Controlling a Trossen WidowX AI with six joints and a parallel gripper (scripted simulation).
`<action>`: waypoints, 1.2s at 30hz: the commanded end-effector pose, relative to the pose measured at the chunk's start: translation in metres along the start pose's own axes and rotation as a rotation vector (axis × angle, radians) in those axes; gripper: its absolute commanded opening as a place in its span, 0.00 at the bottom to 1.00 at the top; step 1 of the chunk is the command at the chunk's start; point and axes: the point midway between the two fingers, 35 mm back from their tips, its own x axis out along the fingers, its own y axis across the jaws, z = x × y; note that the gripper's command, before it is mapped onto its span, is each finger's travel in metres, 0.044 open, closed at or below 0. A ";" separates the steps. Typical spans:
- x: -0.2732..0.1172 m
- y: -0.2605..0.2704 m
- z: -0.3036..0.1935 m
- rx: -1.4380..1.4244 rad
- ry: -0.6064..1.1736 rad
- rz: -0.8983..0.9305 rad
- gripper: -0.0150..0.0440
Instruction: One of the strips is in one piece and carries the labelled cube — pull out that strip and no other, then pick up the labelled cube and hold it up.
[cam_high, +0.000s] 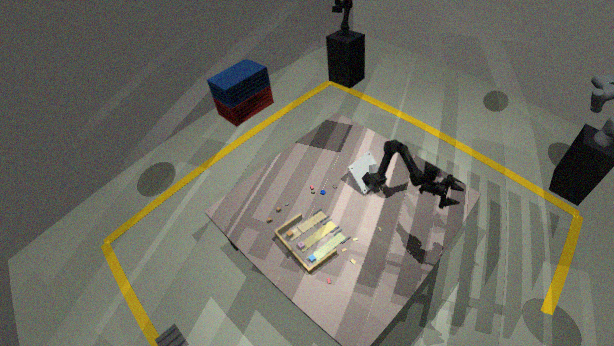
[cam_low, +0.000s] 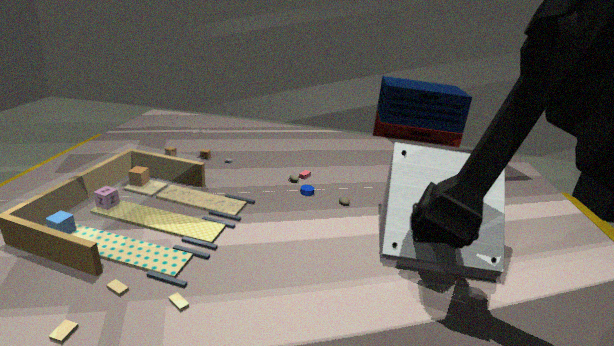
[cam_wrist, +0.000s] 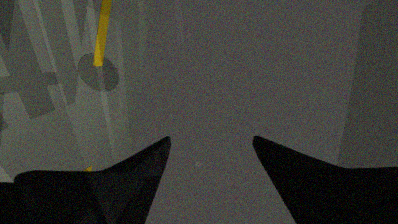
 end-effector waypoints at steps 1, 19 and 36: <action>-0.006 0.047 -0.024 0.061 0.063 0.136 0.93; -0.174 0.189 -0.193 0.441 0.762 0.561 0.93; -0.454 0.183 -0.231 1.141 1.671 0.148 0.93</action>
